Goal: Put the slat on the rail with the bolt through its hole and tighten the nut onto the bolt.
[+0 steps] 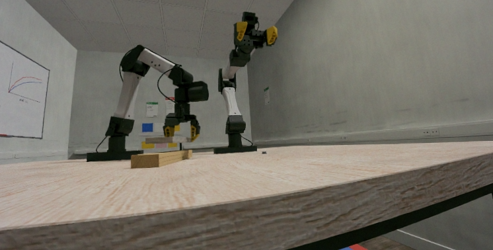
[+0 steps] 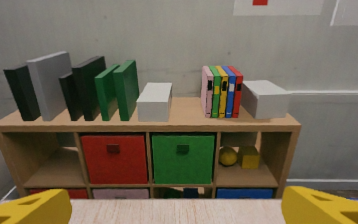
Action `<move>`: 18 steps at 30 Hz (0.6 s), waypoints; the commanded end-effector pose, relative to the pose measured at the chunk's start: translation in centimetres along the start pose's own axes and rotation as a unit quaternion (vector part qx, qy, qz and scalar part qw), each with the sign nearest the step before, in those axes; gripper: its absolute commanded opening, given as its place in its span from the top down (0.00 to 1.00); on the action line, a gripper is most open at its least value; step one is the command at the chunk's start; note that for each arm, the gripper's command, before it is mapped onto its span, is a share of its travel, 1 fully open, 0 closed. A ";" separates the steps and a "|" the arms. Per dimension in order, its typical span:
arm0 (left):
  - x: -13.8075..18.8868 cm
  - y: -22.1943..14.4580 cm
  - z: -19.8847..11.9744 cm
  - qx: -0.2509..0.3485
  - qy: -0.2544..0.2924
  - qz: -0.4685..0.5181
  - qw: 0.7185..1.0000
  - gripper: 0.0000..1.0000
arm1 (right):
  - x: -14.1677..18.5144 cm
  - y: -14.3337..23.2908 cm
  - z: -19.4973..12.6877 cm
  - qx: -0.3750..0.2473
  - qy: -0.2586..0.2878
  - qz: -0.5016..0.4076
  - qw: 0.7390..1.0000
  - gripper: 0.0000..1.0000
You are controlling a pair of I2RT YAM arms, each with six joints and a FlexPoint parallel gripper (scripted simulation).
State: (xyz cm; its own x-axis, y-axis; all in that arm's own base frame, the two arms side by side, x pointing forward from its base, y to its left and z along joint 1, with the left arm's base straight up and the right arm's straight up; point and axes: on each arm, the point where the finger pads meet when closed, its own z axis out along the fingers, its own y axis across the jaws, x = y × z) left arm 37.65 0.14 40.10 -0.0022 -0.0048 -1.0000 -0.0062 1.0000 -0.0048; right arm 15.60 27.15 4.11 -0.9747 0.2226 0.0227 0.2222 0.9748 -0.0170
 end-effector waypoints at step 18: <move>-0.6 -0.1 -0.2 0.003 -0.008 0.002 1.000 0.00 | -0.5 0.8 -0.6 -0.014 -0.013 -0.001 1.000 0.33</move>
State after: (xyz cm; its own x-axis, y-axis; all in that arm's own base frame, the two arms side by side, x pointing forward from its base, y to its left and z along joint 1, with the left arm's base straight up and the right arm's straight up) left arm 37.65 0.14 40.10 -0.0022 -0.0048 -1.0000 -0.0062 1.0000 -0.0048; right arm 15.62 27.19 4.11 -0.9747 0.2226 0.0221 0.2223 0.9749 -0.0152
